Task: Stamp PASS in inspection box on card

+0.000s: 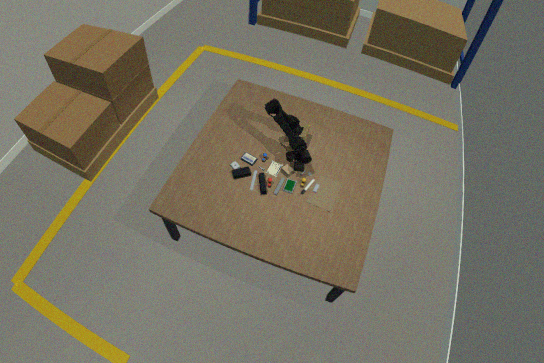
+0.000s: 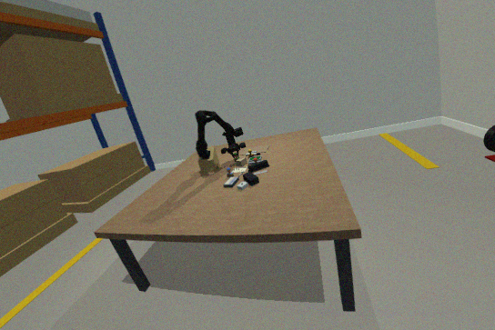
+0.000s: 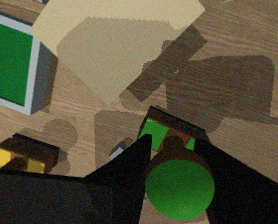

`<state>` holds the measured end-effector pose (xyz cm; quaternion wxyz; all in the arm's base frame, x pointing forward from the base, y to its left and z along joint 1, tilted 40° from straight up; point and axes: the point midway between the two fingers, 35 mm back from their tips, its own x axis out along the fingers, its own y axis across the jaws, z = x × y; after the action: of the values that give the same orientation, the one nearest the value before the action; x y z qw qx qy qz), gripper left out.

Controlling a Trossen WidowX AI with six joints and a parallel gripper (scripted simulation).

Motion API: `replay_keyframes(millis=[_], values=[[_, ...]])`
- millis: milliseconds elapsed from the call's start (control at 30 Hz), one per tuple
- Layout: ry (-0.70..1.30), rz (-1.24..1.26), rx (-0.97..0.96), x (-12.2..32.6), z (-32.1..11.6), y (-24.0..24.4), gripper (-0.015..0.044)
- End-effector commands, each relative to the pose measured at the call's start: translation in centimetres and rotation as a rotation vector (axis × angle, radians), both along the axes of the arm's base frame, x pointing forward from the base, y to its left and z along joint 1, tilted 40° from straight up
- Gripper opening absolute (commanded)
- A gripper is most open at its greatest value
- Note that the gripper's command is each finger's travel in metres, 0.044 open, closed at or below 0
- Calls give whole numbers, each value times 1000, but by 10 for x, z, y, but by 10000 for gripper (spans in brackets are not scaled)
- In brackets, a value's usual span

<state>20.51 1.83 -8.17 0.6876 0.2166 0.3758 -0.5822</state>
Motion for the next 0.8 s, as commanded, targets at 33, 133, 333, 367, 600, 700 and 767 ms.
replay_keyframes(millis=[33, 133, 333, 367, 600, 700, 767], values=[[6, 3, -9, -2, -6, -7, 0], [6, 3, -10, -2, -7, -8, 0], [2, -1, -2, -1, -6, -6, 131], [2, -1, -2, -1, -6, -6, 157], [2, -1, -2, -1, -4, -4, 262], [4, 2, 3, 4, 21, 23, 262], [6, 3, 2, 3, 48, 45, 262]])
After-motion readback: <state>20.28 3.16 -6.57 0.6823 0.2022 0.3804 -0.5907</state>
